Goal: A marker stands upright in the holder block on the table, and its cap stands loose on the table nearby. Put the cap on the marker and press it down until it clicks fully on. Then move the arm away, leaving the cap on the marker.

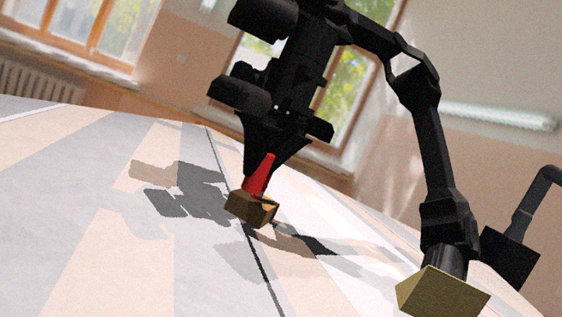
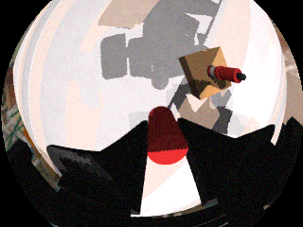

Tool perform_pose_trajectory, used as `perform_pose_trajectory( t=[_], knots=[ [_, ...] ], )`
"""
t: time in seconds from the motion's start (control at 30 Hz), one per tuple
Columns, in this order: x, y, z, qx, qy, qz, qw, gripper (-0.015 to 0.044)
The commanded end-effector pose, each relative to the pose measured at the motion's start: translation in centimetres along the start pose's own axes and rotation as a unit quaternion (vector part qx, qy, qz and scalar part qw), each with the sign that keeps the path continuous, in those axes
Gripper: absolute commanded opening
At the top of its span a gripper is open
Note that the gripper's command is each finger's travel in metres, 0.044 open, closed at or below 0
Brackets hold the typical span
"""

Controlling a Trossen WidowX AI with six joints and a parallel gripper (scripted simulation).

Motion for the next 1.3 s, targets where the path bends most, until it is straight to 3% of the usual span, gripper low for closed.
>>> perform_pose_trajectory(
  t=[0.0, 0.47, 1.27],
  knots=[
    [1.6, 1.8, -1.9, -0.006, 0.007, -0.004, 1.000, 0.0000],
    [4.7, 5.4, -7.6, -0.005, 0.005, -0.004, 1.000, 0.0000],
    [2.4, 5.5, -7.5, -0.005, 0.005, -0.004, 1.000, 0.0000]
  ],
)
Point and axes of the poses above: the point midway between the two fingers, 35 mm back from their tips, its own x axis back along the fingers, its own z axis across the jaws, y = z × x, the point moved 4 cm from there along x, back along the fingers, and after that the axes turned 6 degrees about -x, right-handed, at the moved point
